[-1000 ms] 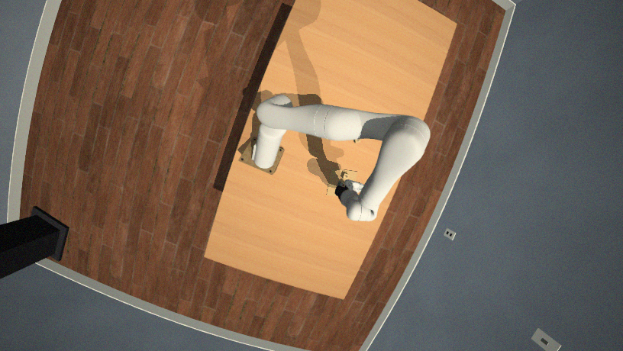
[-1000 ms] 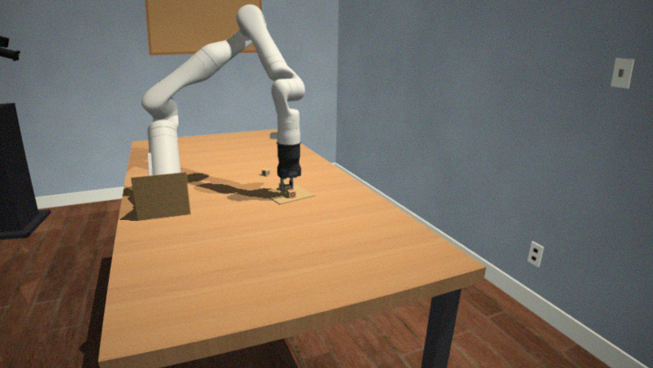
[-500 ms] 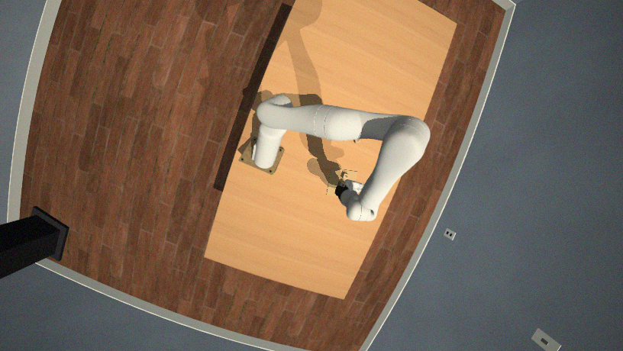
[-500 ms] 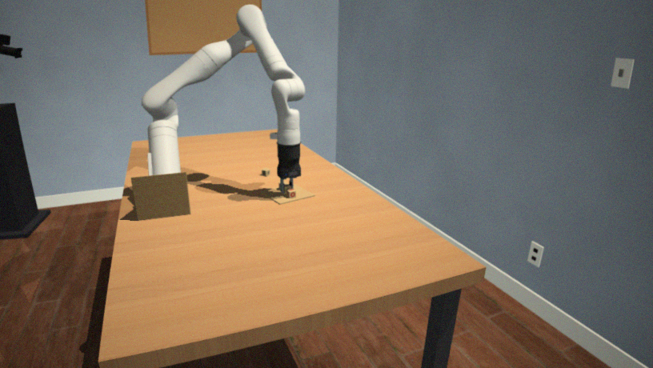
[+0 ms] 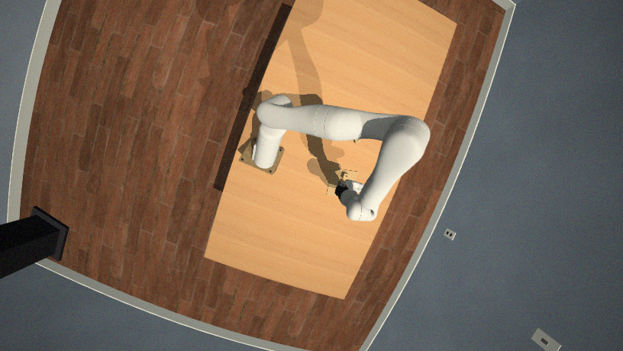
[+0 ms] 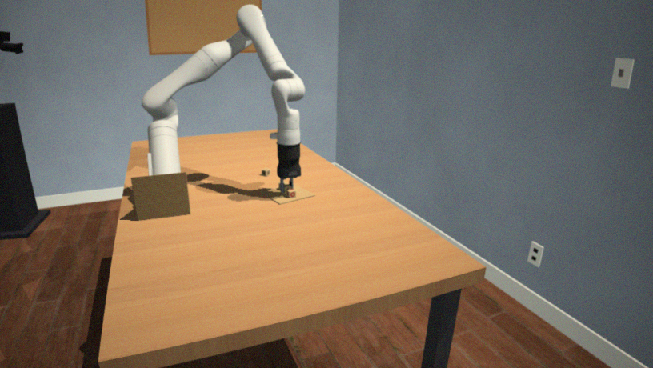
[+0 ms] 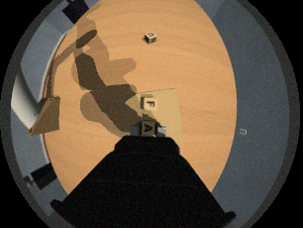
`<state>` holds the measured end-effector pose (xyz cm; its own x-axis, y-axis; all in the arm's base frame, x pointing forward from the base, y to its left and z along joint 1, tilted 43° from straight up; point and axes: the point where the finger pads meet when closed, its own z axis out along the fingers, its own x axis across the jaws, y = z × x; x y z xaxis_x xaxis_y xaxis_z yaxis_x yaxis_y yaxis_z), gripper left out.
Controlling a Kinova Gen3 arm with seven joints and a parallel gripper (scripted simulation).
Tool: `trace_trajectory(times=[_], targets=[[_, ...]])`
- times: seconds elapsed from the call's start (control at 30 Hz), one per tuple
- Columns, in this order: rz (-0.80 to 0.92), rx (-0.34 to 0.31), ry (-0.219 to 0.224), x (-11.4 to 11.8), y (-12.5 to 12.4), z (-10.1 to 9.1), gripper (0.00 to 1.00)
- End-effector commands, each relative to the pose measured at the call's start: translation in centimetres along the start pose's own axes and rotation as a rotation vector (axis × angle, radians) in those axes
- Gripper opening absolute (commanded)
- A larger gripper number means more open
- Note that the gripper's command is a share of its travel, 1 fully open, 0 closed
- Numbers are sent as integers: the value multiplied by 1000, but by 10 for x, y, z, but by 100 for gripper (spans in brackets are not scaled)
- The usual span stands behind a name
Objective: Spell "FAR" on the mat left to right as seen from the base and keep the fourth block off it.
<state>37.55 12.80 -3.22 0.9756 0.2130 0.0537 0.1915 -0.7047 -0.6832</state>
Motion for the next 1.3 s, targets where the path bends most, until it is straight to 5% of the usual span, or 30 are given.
trace_trajectory(times=[0.0, 1.27], targets=[[-2, -2, 1, 0, 0, 2, 49], [-8, -4, 5, 6, -3, 1, 49]])
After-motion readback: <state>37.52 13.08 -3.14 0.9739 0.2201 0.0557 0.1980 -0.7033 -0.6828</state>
